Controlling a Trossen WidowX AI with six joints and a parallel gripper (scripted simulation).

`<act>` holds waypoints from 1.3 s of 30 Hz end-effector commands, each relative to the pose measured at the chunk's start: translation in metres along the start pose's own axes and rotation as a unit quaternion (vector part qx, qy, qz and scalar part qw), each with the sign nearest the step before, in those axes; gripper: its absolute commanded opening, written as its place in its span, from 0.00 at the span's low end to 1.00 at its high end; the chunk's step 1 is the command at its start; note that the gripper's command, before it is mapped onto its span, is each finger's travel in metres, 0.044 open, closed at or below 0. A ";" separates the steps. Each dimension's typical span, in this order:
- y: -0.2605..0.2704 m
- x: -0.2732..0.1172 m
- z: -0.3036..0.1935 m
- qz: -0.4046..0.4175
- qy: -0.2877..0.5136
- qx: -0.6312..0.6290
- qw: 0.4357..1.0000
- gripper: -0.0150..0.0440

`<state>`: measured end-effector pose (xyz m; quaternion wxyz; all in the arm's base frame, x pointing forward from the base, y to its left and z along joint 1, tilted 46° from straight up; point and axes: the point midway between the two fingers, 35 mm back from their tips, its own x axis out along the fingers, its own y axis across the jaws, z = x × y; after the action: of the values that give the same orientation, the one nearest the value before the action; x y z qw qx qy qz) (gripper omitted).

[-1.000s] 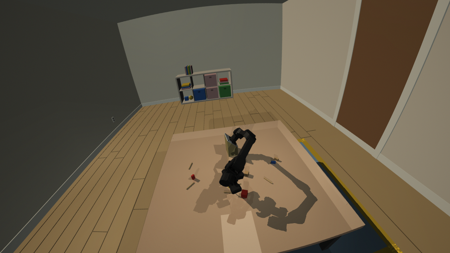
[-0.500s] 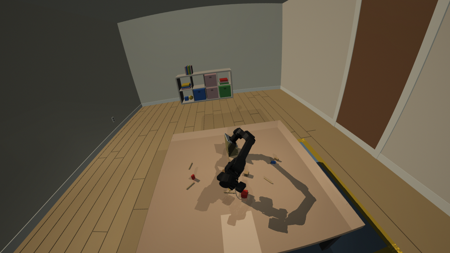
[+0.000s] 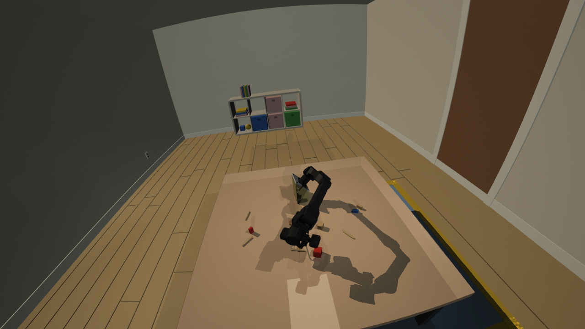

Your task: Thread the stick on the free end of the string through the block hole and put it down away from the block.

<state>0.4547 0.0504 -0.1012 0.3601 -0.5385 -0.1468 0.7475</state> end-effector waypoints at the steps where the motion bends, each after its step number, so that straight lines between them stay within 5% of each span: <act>1: -0.003 0.000 -0.001 -0.002 0.003 -0.007 1.000 0.25; 39: -0.036 0.033 0.016 -0.003 0.002 -0.006 1.000 0.25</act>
<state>0.4504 0.0965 -0.0964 0.3575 -0.5439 -0.1523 0.7438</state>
